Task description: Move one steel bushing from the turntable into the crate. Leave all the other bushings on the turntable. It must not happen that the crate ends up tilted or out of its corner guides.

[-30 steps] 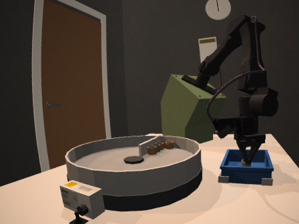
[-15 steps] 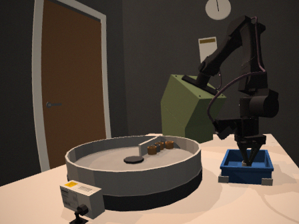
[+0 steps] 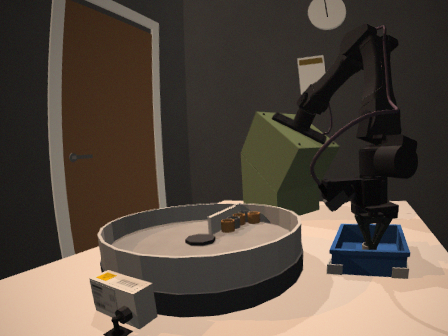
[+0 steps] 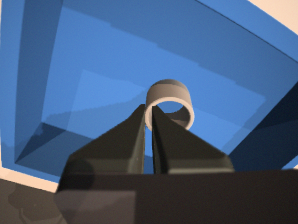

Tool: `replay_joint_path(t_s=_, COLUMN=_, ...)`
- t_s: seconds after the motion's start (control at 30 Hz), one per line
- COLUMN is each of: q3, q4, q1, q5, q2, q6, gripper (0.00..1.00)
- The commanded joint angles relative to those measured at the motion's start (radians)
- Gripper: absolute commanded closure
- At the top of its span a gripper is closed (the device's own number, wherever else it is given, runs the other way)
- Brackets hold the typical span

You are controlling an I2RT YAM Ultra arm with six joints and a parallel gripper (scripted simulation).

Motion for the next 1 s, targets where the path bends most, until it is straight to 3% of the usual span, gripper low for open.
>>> replay_joint_path(t_s=0.0, q3=0.025, q4=-0.006, q1=-0.004, q5=0.016, q2=-0.007, q6=0.005, gripper=1.00)
replay_joint_path(t_s=0.9, q3=0.025, q4=-0.006, q1=-0.004, q5=0.016, q2=-0.007, q6=0.005, gripper=1.00)
replay_joint_path(t_s=0.93, q3=0.025, q4=-0.006, q1=-0.004, q5=0.016, q2=-0.007, q6=0.005, gripper=0.86)
replay_joint_path(t_s=0.97, q3=0.025, q4=-0.006, q1=-0.004, q5=0.016, q2=-0.007, q6=0.005, gripper=0.86)
